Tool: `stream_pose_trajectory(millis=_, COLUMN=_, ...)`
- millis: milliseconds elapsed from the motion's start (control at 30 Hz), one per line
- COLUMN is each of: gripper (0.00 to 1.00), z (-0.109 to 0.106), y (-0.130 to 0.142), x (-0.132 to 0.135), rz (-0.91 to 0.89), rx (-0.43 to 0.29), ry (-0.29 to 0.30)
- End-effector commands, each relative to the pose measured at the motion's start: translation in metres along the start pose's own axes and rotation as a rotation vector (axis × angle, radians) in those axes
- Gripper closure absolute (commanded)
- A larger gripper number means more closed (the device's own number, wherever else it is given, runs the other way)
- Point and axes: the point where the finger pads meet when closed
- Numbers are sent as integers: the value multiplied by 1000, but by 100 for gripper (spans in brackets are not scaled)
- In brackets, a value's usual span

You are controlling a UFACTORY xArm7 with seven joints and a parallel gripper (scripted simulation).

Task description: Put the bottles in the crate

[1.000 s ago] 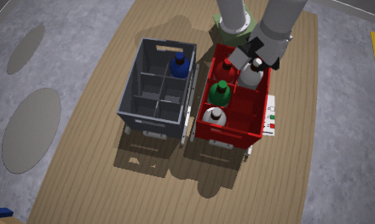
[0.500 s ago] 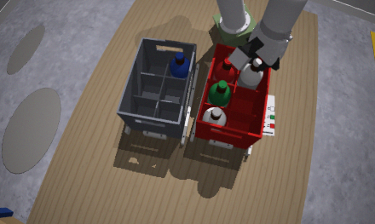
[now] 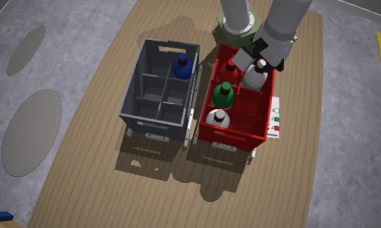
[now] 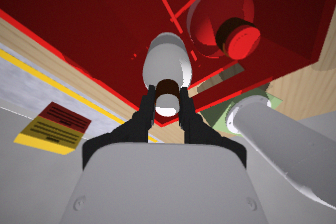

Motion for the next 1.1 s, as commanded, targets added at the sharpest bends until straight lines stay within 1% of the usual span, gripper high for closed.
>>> stream_pose_trajectory(millis=0, gripper=100, z=-1, y=0, x=-1, rz=0, rx=0, ry=-4)
stream_pose_trajectory(millis=333, gripper=100, z=0, y=0, x=-1, rz=0, rx=0, ry=-4)
stream_pose_trajectory(millis=1067, gripper=100, z=10, y=0, x=-1, rz=0, rx=0, ry=-4)
Point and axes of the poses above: the point where the finger pads meet when closed, its own z axis out along the fingers, its own x axis across the jaws, y = z × x, and after that the axes turned 10 degrees about z, right-handed
